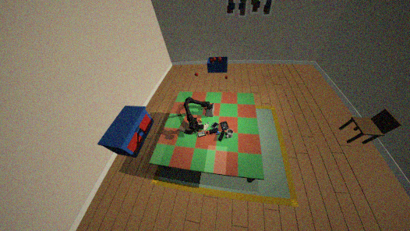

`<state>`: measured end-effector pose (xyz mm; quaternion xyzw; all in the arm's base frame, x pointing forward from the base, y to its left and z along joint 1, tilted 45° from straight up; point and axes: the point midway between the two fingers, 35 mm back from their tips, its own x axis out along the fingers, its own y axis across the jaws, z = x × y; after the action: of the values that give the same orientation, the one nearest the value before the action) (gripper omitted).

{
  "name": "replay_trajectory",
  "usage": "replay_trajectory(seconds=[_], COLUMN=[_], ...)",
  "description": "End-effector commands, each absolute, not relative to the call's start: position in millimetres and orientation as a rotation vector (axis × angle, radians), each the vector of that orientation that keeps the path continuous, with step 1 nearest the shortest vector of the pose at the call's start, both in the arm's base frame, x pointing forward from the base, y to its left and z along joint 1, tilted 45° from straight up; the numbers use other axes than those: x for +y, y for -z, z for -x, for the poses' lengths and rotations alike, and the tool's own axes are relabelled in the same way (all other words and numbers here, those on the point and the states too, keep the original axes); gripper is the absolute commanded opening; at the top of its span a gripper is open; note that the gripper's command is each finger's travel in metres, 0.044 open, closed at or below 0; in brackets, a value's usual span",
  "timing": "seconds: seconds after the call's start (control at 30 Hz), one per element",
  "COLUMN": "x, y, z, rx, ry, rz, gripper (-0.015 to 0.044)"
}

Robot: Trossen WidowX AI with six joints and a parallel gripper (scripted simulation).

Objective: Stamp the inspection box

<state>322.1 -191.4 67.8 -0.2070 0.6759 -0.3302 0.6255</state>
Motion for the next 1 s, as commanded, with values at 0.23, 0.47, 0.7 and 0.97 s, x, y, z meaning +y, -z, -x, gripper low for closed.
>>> replay_trajectory(seconds=[0.23, 0.47, 0.7, 0.97], x=[-187.7, -185.3, -183.0, -180.3], y=[-71.8, -74.2, -76.5, -79.2], z=[-323.5, -324.2, -324.9, -325.7], rx=[1.548, 1.548, 1.548, 1.548], ry=[0.761, 0.760, 0.760, 0.760], rz=[0.469, 0.468, 0.468, 0.467], gripper=[0.0000, 0.0000, 0.0000, 0.0000])
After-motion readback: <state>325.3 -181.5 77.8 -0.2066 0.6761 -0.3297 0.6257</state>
